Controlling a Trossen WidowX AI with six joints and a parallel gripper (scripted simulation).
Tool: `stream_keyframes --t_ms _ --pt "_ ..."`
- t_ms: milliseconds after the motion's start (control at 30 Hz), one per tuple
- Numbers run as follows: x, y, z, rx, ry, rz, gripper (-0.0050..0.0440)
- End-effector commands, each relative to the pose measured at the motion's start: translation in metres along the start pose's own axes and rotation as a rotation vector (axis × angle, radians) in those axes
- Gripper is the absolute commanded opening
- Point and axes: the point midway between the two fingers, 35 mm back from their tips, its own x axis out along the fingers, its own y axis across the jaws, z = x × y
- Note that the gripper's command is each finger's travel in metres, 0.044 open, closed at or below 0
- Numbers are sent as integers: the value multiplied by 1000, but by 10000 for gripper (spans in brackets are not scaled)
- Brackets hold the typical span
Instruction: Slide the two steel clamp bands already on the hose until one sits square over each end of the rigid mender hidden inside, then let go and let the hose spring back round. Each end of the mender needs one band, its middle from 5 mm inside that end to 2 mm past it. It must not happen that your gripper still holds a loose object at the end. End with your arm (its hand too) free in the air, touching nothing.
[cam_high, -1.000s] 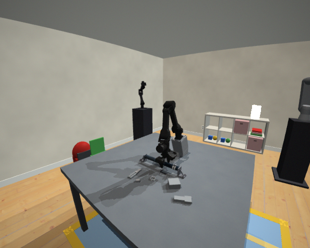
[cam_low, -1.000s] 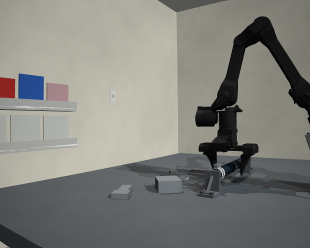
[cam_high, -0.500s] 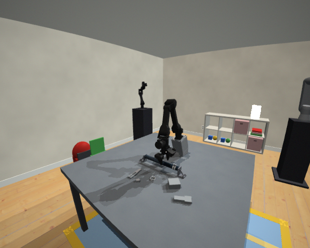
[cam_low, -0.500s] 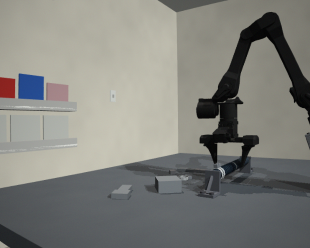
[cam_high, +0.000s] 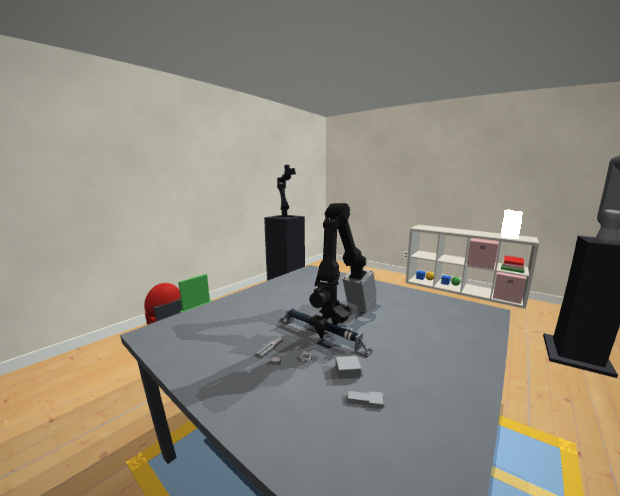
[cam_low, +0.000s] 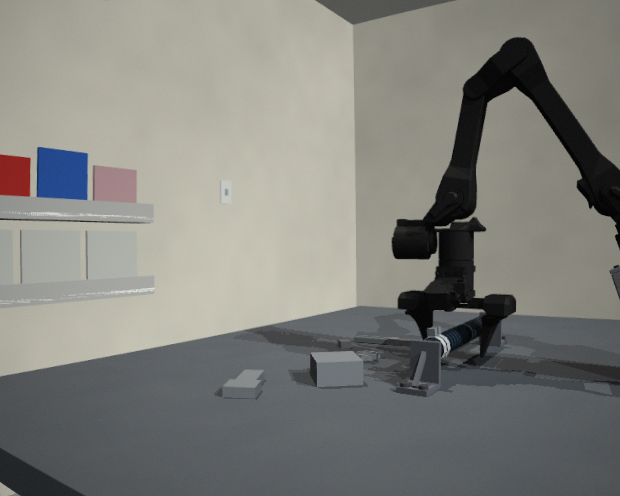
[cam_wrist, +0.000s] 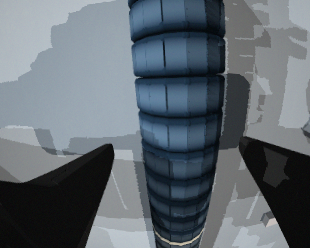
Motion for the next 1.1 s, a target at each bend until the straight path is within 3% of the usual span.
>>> stream_keyframes --t_ms 0,200,533,1067 --pt "6 2 0 -1 -1 5 440" --pt "6 2 0 -1 -1 5 440" --pt "6 2 0 -1 -1 5 200" --pt "6 2 0 -1 -1 5 150"
